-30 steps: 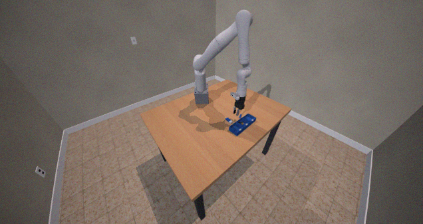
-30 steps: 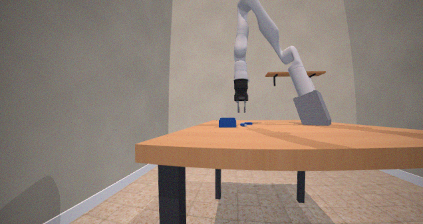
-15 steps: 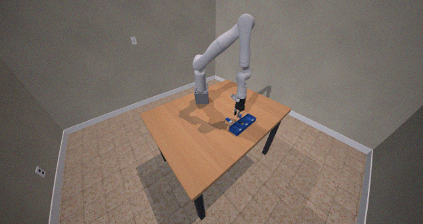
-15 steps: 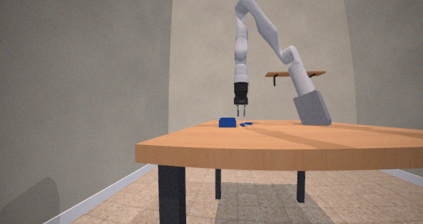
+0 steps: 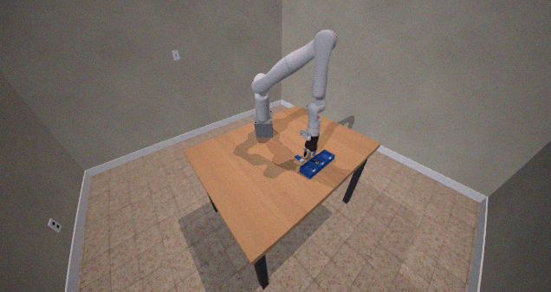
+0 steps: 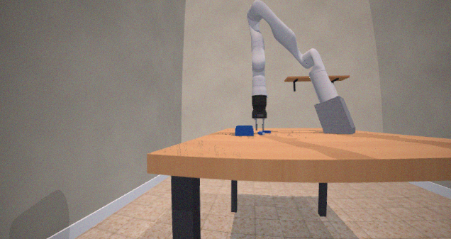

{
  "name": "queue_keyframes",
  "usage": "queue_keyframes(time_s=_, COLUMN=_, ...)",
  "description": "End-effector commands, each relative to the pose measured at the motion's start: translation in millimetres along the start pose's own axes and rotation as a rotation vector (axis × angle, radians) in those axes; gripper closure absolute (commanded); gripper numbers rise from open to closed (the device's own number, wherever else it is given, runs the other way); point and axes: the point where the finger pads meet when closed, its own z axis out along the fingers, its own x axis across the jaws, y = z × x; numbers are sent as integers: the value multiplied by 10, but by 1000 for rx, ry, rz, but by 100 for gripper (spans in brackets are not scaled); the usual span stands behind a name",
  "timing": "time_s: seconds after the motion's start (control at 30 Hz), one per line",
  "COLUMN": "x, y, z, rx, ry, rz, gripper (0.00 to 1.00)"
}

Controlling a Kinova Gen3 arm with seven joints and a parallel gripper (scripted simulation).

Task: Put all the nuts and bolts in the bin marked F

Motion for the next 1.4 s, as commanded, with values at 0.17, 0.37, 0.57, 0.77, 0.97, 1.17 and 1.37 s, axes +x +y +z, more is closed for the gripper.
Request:
queue_keyframes(time_s=0.17, x=-7, y=2, z=12, rx=2, ry=2, rz=4, gripper=36)
queue_keyframes(time_s=0.37, x=-14, y=30, z=12, rx=2, ry=2, rz=4, gripper=36)
queue_keyframes(time_s=0.57, x=-18, y=46, z=25, rx=2, ry=2, rz=4, gripper=36)
queue_keyframes(time_s=0.77, x=-17, y=46, z=79, rx=2, ry=2, rz=4, gripper=36)
queue_keyframes(time_s=0.97, x=-12, y=35, z=132, rx=2, ry=2, rz=4, gripper=36)
queue_keyframes(time_s=1.17, x=-13, y=33, z=132, rx=2, ry=2, rz=4, gripper=36)
queue_keyframes(time_s=1.37, x=-16, y=38, z=132, rx=2, ry=2, rz=4, gripper=36)
